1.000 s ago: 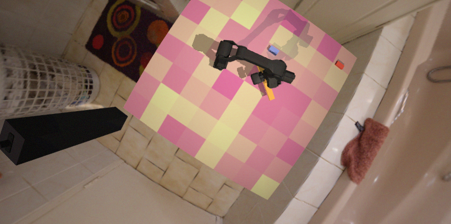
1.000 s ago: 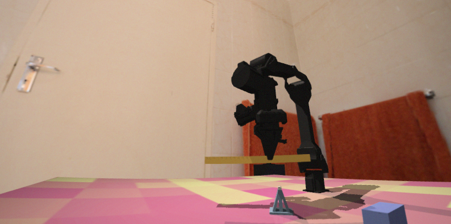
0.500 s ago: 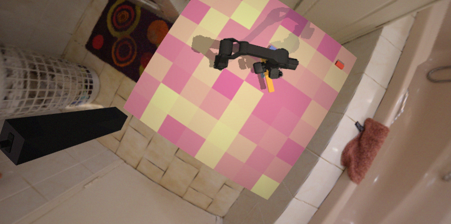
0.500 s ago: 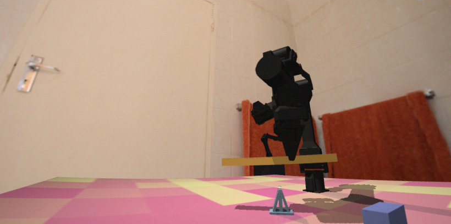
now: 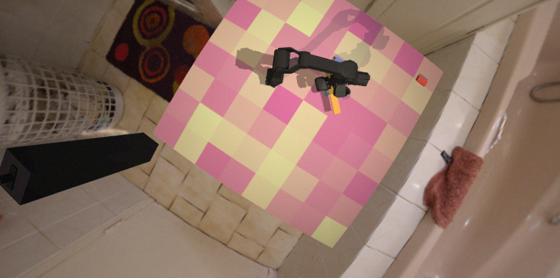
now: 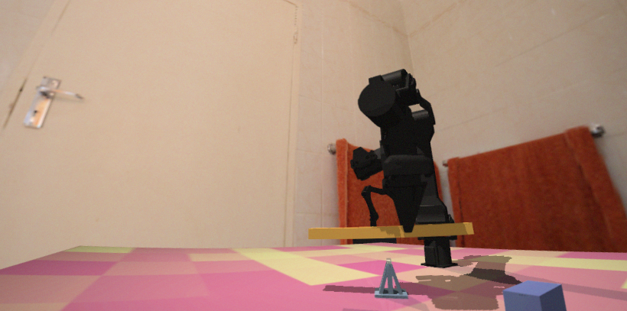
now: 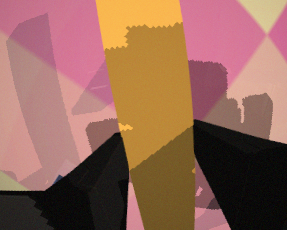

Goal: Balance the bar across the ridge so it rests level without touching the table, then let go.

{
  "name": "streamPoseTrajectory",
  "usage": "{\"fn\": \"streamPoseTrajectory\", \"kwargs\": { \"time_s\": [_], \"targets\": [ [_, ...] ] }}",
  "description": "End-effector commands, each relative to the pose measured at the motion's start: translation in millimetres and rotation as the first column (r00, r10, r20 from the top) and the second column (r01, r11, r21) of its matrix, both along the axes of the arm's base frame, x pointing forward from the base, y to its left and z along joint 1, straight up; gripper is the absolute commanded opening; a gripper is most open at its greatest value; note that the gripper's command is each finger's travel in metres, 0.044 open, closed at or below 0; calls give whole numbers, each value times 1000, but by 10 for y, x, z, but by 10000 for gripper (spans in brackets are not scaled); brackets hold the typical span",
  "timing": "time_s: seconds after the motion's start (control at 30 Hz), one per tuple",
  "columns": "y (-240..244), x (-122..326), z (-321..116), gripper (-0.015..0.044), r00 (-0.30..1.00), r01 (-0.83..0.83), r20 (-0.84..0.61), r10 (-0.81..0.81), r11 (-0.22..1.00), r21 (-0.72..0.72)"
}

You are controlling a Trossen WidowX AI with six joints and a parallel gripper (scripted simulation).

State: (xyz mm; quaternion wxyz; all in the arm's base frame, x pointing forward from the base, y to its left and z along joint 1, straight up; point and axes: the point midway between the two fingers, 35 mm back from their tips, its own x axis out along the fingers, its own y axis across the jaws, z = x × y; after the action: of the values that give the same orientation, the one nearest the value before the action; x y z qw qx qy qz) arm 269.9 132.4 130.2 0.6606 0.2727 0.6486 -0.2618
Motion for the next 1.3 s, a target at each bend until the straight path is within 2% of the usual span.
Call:
{"fn": "streamPoseTrajectory", "kwargs": {
  "time_s": [0.0,0.43,1.27],
  "targets": [
    [4,-1,-56,0,1000,4,-1,-4,1000,3],
    [0,0,-258,0,1000,4,-1,-4,1000,3],
    [0,2,-269,0,1000,4,-1,-4,1000,3]
  ]
}}
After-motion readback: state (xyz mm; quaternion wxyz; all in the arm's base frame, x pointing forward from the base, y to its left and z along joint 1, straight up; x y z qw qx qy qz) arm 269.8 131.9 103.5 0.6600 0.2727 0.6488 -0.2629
